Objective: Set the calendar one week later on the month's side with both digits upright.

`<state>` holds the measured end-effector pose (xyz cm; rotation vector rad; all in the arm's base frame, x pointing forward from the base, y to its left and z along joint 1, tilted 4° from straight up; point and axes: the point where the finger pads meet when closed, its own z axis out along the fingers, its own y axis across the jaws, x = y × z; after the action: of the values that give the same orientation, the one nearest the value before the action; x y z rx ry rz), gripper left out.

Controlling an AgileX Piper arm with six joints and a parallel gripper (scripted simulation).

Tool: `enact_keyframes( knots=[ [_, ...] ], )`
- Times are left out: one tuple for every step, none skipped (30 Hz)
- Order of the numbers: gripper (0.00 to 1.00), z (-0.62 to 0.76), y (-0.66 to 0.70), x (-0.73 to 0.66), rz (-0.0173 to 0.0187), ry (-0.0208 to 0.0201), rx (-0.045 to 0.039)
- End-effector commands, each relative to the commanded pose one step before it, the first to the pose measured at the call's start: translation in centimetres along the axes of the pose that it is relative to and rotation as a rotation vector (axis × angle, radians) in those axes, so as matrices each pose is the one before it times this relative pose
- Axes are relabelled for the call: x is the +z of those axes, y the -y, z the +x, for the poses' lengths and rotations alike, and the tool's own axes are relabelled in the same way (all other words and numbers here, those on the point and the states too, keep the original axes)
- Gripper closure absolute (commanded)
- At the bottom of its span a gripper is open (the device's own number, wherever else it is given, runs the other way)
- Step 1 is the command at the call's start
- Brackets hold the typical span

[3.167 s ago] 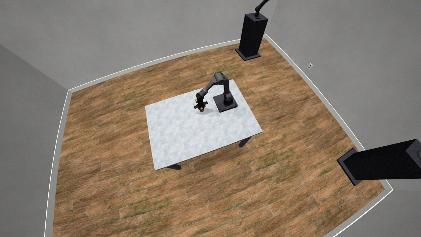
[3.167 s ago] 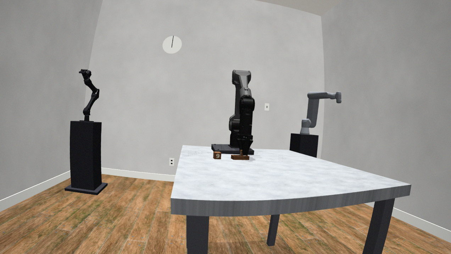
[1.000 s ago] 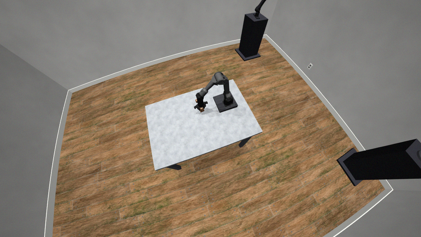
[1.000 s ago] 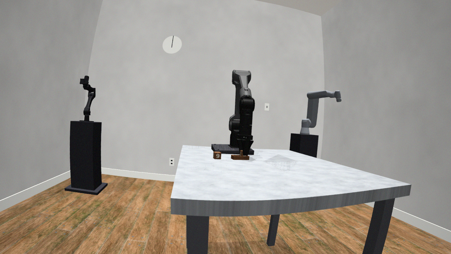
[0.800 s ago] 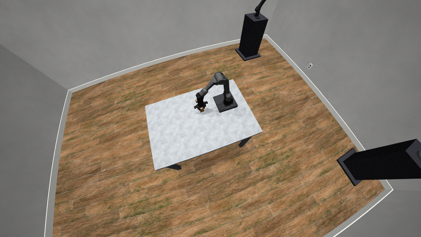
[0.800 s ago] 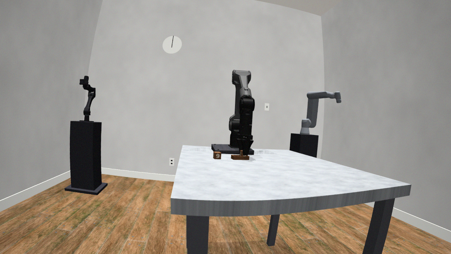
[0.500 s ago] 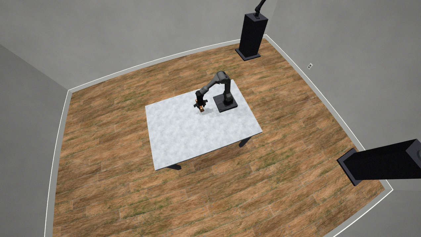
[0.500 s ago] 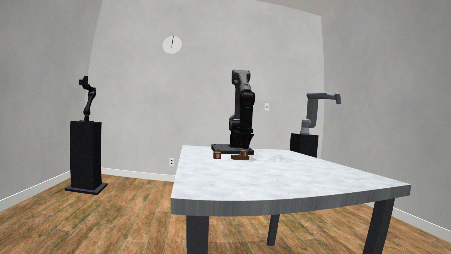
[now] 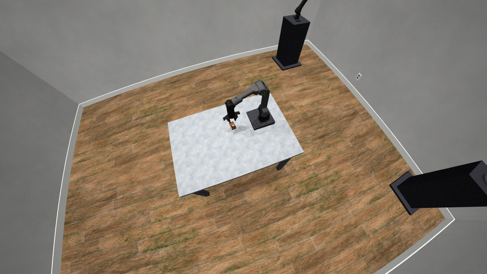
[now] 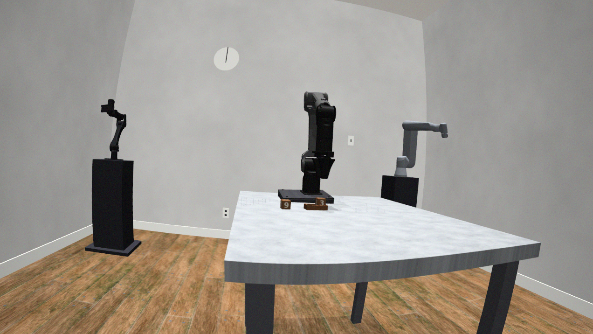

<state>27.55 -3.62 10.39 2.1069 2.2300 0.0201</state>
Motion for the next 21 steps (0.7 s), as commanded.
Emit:
enact_keyframes(
  knots=[
    [0.41, 0.028, -0.105, -0.380, -0.00619, -0.00020, -0.00154],
    [0.41, 0.001, 0.006, 0.017, 0.00136, -0.00021, -0.00002],
    [0.41, 0.006, 0.031, 0.053, 0.00136, -0.00022, -0.00006],
    [0.00, 0.002, 0.009, 0.016, 0.00012, -0.00003, -0.00002],
    [0.00, 0.000, 0.000, 0.000, -0.00002, 0.00000, 0.00000],
    [0.00, 0.000, 0.000, 0.000, 0.00000, 0.00000, 0.00000],
    [0.00, 0.000, 0.000, 0.000, 0.00000, 0.00000, 0.00000],
    [0.00, 0.000, 0.000, 0.000, 0.00000, 0.00000, 0.00000],
    [0.00, 0.000, 0.000, 0.000, 0.00000, 0.00000, 0.00000],
    [0.00, 0.000, 0.000, 0.000, 0.00000, 0.00000, 0.00000],
    [0.00, 0.000, 0.000, 0.000, 0.00000, 0.00000, 0.00000],
    [0.00, 0.000, 0.000, 0.000, 0.00000, 0.00000, 0.00000],
    [0.00, 0.000, 0.000, 0.000, 0.00000, 0.00000, 0.00000],
    [0.00, 0.000, 0.000, 0.000, 0.00000, 0.00000, 0.00000],
    [0.00, 0.000, 0.000, 0.000, 0.00000, 0.00000, 0.00000],
    [0.00, 0.000, 0.000, 0.000, 0.00000, 0.00000, 0.00000],
    [0.00, 0.000, 0.000, 0.000, 0.00000, 0.00000, 0.00000],
    [0.00, 0.000, 0.000, 0.000, 0.00000, 0.00000, 0.00000],
    [0.00, 0.000, 0.000, 0.000, 0.00000, 0.00000, 0.00000],
    [0.00, 0.000, 0.000, 0.000, 0.00000, 0.00000, 0.00000],
    [0.00, 0.000, 0.000, 0.000, 0.00000, 0.00000, 0.00000]
  ],
)
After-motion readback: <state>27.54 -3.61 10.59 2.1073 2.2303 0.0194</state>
